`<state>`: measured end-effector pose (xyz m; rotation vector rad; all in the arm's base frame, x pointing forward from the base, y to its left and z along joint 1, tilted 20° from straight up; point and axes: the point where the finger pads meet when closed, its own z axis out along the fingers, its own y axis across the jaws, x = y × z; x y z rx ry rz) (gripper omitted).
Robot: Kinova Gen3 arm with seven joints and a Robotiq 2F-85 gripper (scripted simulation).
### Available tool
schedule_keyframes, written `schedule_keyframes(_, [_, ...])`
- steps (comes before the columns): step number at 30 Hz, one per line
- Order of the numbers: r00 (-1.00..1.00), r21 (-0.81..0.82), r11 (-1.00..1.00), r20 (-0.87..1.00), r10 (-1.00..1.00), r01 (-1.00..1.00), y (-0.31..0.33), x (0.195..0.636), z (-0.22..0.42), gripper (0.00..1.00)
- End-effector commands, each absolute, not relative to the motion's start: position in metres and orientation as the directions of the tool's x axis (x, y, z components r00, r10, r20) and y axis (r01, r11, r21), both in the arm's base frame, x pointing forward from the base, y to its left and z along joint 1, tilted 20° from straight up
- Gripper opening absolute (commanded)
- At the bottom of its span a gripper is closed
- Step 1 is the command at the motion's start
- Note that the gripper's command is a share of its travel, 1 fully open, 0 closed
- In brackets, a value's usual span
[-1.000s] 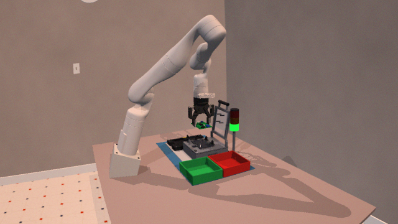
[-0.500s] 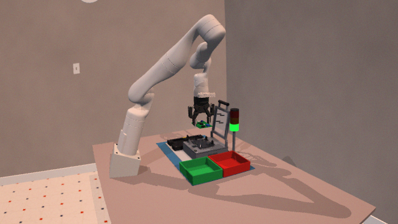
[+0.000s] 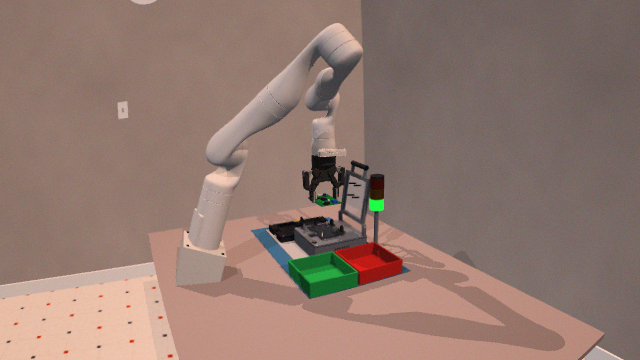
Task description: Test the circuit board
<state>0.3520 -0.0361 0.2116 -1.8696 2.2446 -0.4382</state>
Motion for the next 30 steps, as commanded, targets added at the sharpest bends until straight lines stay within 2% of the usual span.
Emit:
schedule_keyframes(1, [-0.188, -0.342, 0.162, 0.045, -0.981, -0.925, -0.036, 0.352, 0.212, 0.77])
schedule_keyframes(30, [-0.188, -0.342, 0.162, 0.045, -0.981, -0.925, -0.052, 0.342, 0.205, 0.77])
